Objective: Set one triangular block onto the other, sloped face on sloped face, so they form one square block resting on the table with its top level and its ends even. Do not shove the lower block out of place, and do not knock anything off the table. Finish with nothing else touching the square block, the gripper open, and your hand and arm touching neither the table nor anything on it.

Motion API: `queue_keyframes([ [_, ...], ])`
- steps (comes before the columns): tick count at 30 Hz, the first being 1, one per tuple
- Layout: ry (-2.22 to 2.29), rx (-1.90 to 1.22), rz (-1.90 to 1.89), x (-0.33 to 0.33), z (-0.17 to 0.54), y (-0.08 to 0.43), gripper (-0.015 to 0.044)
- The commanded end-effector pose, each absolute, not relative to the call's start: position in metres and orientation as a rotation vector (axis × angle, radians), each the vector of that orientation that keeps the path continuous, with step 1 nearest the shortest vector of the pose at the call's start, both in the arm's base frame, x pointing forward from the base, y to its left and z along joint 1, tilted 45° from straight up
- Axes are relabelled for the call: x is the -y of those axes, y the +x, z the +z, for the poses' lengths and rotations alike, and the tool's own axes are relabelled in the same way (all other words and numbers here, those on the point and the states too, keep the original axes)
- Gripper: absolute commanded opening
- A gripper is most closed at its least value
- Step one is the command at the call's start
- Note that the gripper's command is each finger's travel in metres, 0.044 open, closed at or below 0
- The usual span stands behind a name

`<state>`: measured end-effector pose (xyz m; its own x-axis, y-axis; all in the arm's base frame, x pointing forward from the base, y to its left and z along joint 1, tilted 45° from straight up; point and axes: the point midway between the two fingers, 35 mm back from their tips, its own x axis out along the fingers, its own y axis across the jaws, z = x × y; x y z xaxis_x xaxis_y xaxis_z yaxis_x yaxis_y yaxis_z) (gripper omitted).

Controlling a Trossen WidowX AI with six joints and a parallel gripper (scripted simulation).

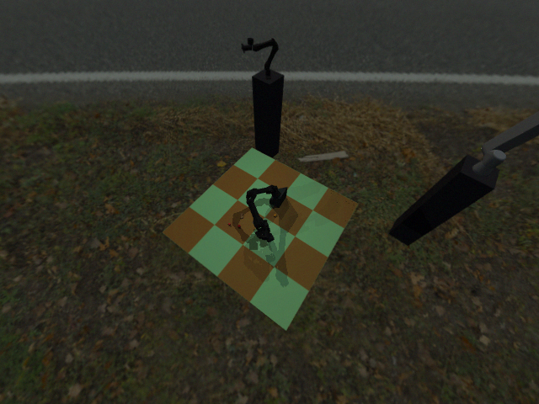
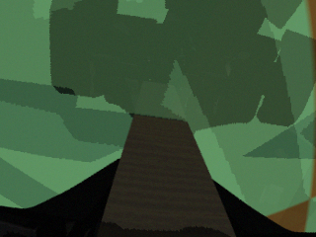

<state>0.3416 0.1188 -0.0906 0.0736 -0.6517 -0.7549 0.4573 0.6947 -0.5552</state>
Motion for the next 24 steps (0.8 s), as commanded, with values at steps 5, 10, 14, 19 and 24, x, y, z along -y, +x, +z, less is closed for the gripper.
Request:
queue_keyframes([
  [5,-0.114,-1.435,-0.872,-0.117,-0.084,0.353,0.0],
  [10,-0.058,-1.556,-0.894,-0.115,-0.08,0.361,0.0],
  [14,-0.014,-1.646,-0.91,-0.112,-0.077,0.368,0.0],
  [19,-0.017,-1.622,-0.914,-0.111,-0.077,0.368,0.0079],
  [24,-0.017,-1.622,-0.914,-0.111,-0.077,0.368,0.021],
])
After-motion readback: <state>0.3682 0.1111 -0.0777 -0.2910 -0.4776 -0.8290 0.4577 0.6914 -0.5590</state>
